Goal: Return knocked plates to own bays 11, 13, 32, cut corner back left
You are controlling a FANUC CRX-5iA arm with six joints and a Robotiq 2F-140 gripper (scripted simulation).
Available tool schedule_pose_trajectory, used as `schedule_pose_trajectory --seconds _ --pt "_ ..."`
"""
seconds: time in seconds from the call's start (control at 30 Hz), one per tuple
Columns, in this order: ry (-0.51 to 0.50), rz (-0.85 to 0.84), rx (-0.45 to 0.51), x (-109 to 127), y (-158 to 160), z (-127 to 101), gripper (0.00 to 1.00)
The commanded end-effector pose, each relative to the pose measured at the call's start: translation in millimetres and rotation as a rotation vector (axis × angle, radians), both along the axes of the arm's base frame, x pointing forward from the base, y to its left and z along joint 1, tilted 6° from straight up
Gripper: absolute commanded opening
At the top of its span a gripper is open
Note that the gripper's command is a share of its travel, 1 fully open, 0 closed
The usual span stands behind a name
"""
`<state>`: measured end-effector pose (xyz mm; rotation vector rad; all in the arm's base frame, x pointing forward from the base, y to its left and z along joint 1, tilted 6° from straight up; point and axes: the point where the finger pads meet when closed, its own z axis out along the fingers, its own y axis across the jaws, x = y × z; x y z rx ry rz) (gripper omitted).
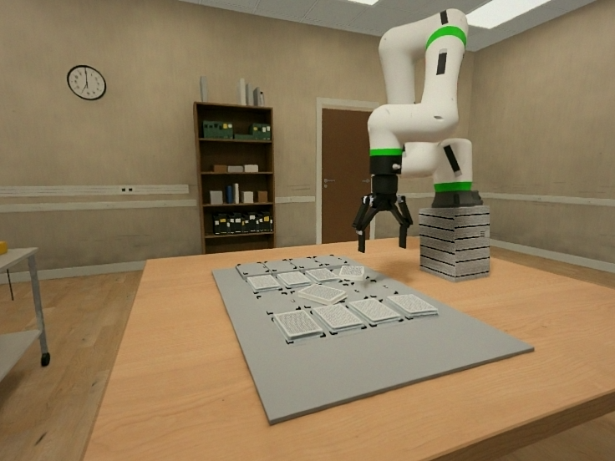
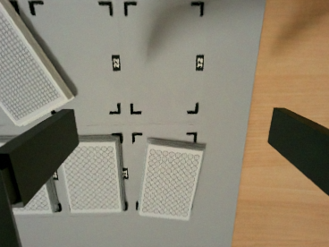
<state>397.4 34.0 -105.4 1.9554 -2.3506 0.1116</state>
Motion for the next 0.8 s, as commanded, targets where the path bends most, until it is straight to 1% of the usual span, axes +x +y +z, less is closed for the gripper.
schedule_pose_trajectory --seconds 0.0,0.2,0.27,0.77 --pt "-0.002 0.001 0.001 -1.9 -15.7 2.5 1.0" --pt "-0.002 0.001 0.001 -6.3 -39.2 5.1 1.0" --pt "-0.002 0.001 0.001 -6.3 -39.2 5.1 1.0" --pt "-0.002 0.001 0.001 -17.1 -97.9 11.6 1.0"
